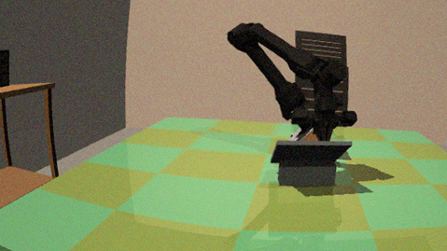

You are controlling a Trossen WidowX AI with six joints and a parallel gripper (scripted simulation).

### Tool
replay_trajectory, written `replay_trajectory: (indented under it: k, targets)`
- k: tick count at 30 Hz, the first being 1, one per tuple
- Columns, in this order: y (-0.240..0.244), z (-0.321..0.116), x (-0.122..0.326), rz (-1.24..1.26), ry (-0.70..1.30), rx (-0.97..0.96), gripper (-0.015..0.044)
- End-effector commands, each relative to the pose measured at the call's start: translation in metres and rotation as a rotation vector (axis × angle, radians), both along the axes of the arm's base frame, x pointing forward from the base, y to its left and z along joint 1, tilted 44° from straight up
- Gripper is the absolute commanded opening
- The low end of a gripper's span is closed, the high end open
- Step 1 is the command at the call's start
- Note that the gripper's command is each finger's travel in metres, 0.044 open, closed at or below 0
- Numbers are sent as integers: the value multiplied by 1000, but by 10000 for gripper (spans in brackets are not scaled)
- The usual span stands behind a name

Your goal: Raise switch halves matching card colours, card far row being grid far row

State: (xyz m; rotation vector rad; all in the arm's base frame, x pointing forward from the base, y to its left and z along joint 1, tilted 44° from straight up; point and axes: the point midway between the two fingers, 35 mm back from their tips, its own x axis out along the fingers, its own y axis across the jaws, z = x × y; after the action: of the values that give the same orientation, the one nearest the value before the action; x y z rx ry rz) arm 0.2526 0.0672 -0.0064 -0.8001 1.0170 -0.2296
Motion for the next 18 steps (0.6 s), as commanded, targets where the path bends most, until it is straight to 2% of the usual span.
replay_trajectory:
  k: [1, 18]
  targets:
    - [-1, -1, 0, 3, 5, -1, 0]
    - [-2, -3, 1, 3, 5, -1, 0]
